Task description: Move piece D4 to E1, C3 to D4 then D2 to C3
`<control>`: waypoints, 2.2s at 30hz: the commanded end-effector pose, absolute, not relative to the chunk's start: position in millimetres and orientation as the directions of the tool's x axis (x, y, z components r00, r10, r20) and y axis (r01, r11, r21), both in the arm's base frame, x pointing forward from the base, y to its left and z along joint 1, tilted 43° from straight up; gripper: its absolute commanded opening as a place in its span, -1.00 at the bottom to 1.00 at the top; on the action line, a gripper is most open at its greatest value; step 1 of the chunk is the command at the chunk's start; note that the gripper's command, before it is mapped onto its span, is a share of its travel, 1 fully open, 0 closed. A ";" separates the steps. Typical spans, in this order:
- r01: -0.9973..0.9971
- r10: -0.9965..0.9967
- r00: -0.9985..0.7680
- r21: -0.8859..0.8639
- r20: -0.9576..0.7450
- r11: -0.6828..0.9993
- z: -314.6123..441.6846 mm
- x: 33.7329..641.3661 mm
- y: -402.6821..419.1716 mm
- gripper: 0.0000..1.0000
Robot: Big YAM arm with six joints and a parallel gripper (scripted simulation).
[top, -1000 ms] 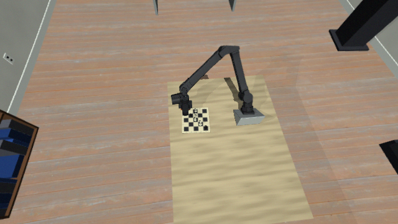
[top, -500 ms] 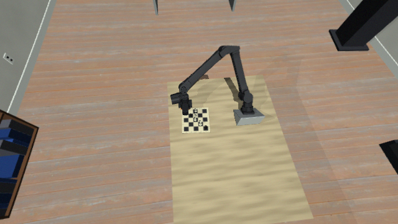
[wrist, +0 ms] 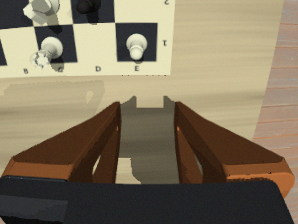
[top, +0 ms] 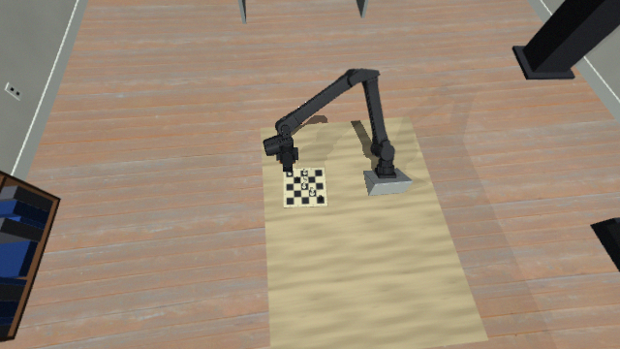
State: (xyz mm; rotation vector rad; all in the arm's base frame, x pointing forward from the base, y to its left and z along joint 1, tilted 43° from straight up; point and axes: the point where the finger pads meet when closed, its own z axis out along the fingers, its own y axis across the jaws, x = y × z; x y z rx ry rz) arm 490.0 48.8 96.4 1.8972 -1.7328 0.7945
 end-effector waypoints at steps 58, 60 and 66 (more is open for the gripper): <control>-0.989 -0.727 0.117 0.010 0.676 -0.150 42.5 415.9 102.5 -0.30; -0.989 -0.727 0.117 0.010 0.676 -0.150 42.5 415.9 102.5 -0.30; -0.989 -0.727 0.117 0.010 0.676 -0.150 42.5 415.9 102.5 -0.30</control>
